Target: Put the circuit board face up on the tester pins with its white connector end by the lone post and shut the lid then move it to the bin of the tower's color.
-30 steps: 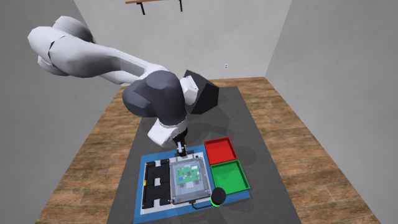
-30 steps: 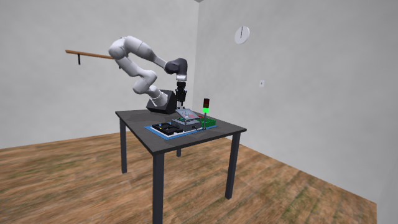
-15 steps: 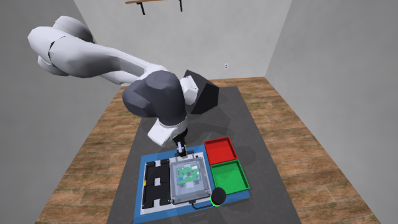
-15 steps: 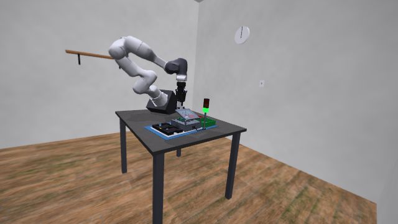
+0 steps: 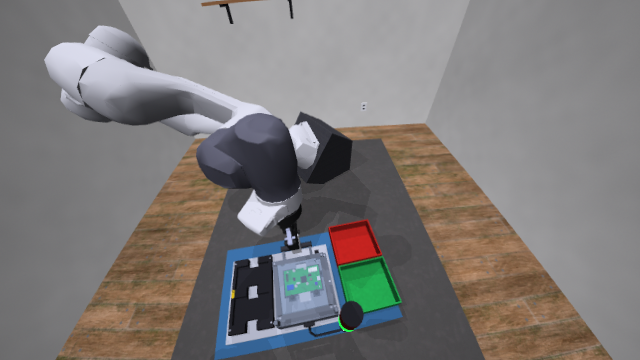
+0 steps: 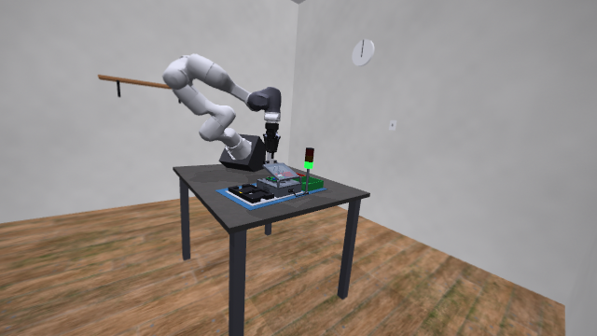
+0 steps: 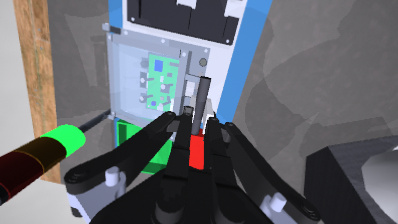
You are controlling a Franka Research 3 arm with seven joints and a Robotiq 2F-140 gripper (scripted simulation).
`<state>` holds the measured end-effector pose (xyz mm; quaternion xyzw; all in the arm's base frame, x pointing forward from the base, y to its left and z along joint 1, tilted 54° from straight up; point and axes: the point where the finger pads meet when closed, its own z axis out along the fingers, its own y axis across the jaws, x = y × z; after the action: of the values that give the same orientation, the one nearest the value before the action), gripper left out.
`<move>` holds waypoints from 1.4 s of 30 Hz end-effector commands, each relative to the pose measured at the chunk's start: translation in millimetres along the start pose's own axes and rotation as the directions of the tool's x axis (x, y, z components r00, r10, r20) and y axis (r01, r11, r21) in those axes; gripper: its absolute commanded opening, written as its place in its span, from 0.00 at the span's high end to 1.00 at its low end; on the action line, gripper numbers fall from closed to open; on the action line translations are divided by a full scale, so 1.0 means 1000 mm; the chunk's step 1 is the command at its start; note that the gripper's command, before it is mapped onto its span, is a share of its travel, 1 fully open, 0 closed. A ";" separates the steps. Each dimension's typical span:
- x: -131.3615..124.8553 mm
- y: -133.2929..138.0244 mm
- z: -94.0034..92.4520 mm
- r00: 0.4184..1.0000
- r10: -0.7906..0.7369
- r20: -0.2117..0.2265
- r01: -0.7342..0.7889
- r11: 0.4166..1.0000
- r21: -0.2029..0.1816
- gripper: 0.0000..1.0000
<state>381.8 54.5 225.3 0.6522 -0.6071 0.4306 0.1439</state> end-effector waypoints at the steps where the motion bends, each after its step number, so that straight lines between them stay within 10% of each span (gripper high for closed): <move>1: 0.001 0.000 0.001 1.000 0.001 0.000 -0.001 1.000 0.001 1.00; 42: 0.001 -0.004 -0.008 1.000 0.001 0.000 -0.001 1.000 0.001 1.00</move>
<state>381.8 55.7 226.4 0.6513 -0.6086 0.4297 0.1439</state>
